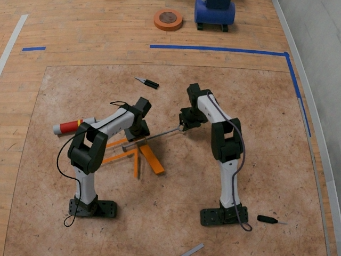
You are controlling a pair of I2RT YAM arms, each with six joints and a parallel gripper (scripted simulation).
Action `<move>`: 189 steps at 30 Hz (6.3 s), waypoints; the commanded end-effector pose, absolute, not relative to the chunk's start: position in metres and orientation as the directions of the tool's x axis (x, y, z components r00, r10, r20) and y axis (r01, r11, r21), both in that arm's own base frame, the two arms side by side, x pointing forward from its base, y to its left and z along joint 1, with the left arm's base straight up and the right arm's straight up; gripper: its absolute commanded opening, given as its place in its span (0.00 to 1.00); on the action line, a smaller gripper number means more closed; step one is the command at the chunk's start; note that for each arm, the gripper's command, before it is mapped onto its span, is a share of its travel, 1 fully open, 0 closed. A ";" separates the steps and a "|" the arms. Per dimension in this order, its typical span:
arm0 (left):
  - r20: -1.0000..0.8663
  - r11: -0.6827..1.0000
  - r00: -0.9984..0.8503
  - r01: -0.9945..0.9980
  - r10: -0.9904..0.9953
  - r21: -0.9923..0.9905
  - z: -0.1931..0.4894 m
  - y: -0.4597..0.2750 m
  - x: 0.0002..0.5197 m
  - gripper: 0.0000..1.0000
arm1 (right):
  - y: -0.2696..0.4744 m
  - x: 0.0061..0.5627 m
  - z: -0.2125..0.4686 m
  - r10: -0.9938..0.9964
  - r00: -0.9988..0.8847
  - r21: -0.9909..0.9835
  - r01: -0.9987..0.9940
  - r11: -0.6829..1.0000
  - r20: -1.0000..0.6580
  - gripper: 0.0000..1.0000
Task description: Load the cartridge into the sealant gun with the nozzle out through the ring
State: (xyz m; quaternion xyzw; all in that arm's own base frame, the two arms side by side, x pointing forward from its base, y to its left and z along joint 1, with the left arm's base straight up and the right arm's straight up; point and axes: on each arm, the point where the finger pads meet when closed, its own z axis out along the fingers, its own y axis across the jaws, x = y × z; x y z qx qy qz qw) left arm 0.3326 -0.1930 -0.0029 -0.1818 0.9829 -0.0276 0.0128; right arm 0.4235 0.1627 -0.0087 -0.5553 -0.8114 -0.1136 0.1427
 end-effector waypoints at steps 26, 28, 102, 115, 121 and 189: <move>-0.005 0.932 -0.932 -0.361 -0.361 0.022 -0.002 -0.172 0.321 0.01 | 0.081 0.450 -0.011 0.914 -0.327 0.016 0.943 0.333 0.241 0.00; -0.001 0.931 -0.931 -0.364 -0.365 0.028 -0.005 -0.173 0.321 0.01 | 0.086 0.453 -0.003 0.909 -0.335 0.043 0.941 0.335 0.249 0.00; -0.013 0.933 -0.934 -0.358 -0.358 0.034 -0.011 -0.173 0.323 0.01 | 0.100 0.450 0.019 0.908 -0.342 0.069 0.940 0.335 0.241 0.50; -0.013 0.935 -0.935 -0.353 -0.353 0.034 -0.011 -0.175 0.322 0.76 | 0.097 0.452 0.018 0.909 -0.340 0.071 0.940 0.333 0.241 0.50; -0.032 0.935 -0.935 -0.354 -0.353 0.012 0.026 -0.177 0.324 0.76 | 0.100 0.452 0.018 0.907 -0.346 0.071 0.938 0.340 0.241 0.50; -0.026 0.920 -0.920 -0.389 -0.391 -0.049 -0.004 -0.190 0.337 0.99 | 0.100 0.452 0.018 0.906 -0.347 0.071 0.938 0.341 0.241 0.50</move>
